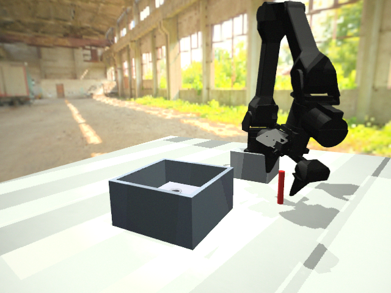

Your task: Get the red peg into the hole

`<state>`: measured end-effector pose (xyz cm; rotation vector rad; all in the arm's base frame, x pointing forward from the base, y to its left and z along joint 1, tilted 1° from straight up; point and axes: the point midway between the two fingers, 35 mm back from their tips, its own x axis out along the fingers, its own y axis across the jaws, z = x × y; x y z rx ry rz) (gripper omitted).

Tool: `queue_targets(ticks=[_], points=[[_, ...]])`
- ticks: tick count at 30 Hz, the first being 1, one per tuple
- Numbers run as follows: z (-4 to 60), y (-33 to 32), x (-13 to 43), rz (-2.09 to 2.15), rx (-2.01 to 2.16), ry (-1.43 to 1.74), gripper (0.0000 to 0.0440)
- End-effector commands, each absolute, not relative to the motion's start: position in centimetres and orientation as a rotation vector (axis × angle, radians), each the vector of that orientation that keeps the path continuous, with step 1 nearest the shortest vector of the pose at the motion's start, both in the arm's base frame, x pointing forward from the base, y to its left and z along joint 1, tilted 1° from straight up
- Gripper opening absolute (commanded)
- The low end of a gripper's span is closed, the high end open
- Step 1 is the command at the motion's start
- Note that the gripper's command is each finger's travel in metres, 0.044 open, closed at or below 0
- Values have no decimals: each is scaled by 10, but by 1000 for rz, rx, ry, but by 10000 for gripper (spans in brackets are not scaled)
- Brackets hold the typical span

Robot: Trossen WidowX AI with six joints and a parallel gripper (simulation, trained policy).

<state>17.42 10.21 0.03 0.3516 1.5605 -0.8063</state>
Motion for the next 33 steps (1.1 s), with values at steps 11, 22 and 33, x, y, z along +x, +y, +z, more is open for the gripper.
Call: queue_targets(ticks=[11, 22, 33], points=[[-34, 96, 168, -809, 315, 1560, 204], [-28, 91, 173, -841, 264, 1552, 0], [19, 80, 197, -852, 246, 1472, 0]])
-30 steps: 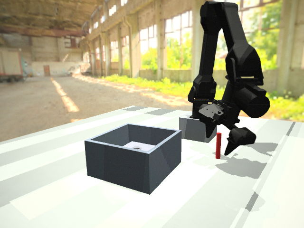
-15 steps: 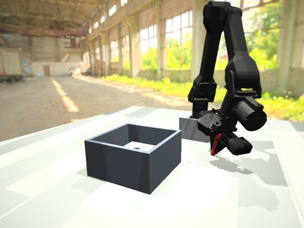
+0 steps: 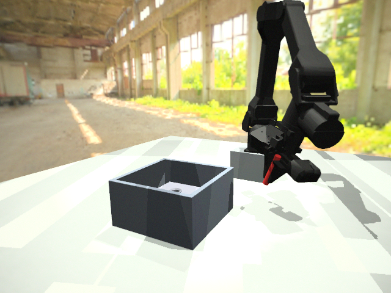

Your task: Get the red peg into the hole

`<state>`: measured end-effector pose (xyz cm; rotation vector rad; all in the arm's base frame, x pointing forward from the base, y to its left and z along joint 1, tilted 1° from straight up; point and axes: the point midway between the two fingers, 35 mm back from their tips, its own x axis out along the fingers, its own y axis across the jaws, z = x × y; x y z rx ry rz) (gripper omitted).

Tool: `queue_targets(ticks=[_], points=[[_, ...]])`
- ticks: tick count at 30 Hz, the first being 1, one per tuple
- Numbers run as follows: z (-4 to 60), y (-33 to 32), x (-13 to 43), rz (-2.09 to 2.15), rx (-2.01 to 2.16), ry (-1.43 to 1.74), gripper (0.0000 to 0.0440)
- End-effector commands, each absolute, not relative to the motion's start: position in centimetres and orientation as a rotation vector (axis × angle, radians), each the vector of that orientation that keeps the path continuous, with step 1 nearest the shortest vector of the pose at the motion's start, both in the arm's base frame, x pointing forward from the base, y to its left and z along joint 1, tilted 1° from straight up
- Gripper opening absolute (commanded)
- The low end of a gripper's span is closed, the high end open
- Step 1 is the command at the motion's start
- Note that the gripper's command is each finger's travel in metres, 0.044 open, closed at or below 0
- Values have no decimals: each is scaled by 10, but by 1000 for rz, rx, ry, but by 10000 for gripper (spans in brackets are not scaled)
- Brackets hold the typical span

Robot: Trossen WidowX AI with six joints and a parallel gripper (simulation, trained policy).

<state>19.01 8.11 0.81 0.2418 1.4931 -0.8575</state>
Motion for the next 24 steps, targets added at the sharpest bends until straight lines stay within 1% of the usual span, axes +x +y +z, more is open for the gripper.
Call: queue_targets(ticks=[1, 11, 24], points=[[23, 79, 200, -854, 248, 1463, 0], [66, 62, 229, -904, 308, 1368, 0], [87, 16, 269, -996, 431, 1262, 0]])
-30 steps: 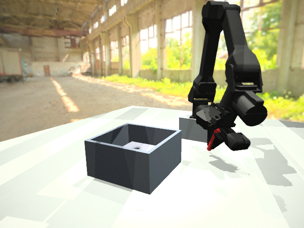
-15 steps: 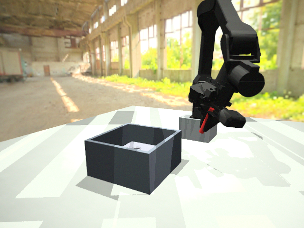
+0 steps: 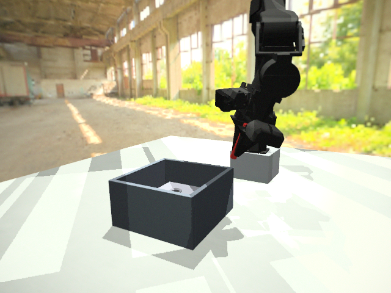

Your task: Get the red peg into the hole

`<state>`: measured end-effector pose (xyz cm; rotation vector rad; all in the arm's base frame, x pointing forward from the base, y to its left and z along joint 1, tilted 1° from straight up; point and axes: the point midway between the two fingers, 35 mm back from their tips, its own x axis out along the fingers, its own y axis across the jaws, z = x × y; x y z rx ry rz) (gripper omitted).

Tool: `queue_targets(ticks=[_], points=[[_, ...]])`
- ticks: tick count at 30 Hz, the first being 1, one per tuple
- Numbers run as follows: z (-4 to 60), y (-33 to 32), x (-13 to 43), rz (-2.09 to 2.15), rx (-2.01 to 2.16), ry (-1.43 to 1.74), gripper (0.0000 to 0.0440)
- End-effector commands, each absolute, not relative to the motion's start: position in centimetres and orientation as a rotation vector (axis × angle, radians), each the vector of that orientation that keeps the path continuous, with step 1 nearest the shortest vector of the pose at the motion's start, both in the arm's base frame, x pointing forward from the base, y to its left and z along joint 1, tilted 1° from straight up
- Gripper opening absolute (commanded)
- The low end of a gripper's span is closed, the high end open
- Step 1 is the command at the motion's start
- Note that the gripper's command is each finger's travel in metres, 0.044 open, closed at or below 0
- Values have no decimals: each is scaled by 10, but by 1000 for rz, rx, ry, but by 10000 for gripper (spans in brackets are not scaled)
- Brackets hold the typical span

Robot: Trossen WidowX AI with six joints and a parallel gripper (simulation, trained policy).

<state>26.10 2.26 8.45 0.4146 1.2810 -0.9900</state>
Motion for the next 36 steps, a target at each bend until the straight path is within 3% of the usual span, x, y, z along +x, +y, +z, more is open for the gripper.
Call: queue_targets(ticks=[1, 29, 31, 36], points=[[88, 12, 271, -1002, 438, 1257, 0], [45, -86, 333, -899, 526, 1286, 1], [38, -87, 332, -878, 522, 1309, 22], [23, -90, 332, -839, 520, 1358, 133]])
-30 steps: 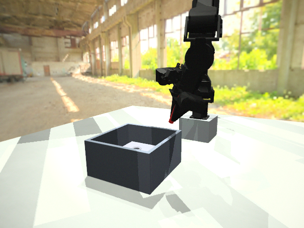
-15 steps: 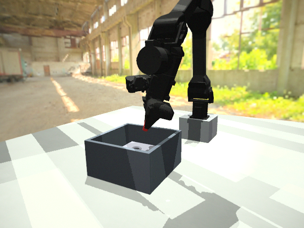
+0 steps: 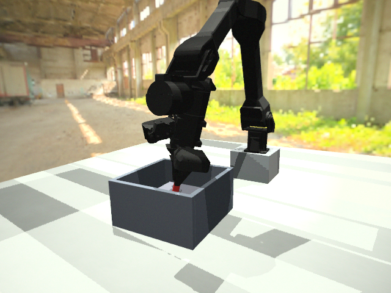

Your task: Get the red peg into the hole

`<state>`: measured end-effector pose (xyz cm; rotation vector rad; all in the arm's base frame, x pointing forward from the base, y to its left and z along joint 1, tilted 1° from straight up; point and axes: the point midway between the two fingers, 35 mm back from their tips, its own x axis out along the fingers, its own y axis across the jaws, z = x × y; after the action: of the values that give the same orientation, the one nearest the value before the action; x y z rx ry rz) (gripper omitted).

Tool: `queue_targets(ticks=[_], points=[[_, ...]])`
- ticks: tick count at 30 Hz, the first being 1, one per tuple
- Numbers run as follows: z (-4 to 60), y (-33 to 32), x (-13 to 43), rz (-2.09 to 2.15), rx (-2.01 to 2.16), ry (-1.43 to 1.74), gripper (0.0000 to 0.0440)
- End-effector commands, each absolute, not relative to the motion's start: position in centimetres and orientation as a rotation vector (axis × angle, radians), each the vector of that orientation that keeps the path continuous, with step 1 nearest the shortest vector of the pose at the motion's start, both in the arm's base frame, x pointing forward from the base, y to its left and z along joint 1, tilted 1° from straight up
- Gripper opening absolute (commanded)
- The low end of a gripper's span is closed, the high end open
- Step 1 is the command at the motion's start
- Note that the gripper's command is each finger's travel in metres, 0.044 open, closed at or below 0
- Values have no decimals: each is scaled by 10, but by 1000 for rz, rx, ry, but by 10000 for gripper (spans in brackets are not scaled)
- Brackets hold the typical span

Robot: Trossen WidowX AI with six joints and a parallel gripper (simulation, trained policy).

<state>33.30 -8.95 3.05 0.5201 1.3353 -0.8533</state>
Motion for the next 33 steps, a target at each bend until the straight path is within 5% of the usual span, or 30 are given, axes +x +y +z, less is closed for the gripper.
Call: queue_targets(ticks=[1, 5, 16, 33], points=[[21, -91, 333, -833, 525, 1363, 144], [23, -99, 343, -790, 506, 1360, 160], [37, -107, 385, -711, 566, 1355, 433], [62, -100, 435, -583, 622, 1277, 440]])
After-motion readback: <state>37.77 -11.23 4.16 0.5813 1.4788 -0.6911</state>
